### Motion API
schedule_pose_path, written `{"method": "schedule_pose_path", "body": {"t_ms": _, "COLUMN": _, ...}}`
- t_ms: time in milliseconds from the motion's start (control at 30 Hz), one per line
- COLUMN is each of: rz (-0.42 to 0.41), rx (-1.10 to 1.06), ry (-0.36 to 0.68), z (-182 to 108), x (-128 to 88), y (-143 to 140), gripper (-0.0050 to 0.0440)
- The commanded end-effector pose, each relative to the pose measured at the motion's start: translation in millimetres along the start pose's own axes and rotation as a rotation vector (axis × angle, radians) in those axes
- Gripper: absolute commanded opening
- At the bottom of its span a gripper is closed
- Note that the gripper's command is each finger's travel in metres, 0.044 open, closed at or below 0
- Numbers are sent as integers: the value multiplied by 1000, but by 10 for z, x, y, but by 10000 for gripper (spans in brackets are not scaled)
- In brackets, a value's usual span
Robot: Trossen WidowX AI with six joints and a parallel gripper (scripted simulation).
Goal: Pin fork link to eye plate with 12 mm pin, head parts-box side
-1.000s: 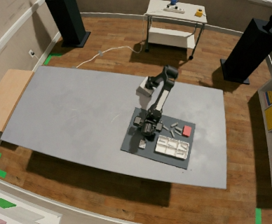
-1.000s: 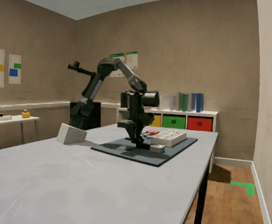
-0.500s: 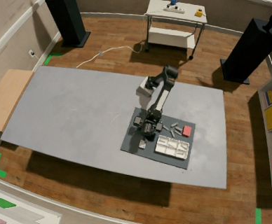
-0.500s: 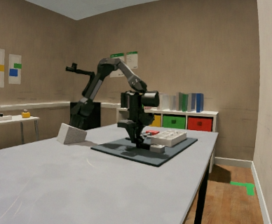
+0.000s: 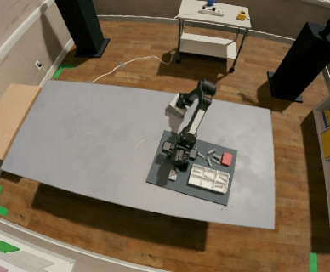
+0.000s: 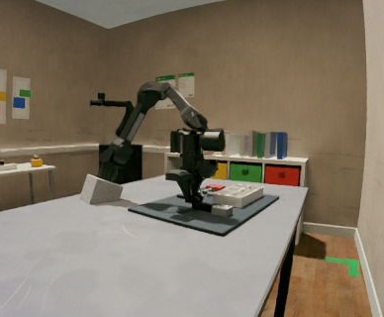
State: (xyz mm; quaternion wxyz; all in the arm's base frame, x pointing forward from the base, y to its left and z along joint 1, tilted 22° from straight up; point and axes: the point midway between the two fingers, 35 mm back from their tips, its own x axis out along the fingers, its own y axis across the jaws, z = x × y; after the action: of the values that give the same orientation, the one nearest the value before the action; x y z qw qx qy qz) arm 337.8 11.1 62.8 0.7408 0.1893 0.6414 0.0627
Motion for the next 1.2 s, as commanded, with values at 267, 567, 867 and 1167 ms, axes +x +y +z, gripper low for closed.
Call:
{"method": "schedule_pose_path", "body": {"t_ms": 267, "rz": -3, "rx": -2, "ry": -14, "z": 20, "x": -20, "y": 6, "gripper": -50}}
{"method": "schedule_pose_path", "body": {"t_ms": 567, "rz": -3, "rx": 0, "ry": -10, "z": 13, "x": 4, "y": 5, "gripper": -50}}
{"method": "schedule_pose_path", "body": {"t_ms": 867, "rz": -3, "rx": 1, "ry": -7, "z": 7, "x": 34, "y": 3, "gripper": -50}}
{"method": "schedule_pose_path", "body": {"t_ms": 1167, "rz": -3, "rx": 0, "ry": -8, "z": 3, "x": 62, "y": 4, "gripper": -50}}
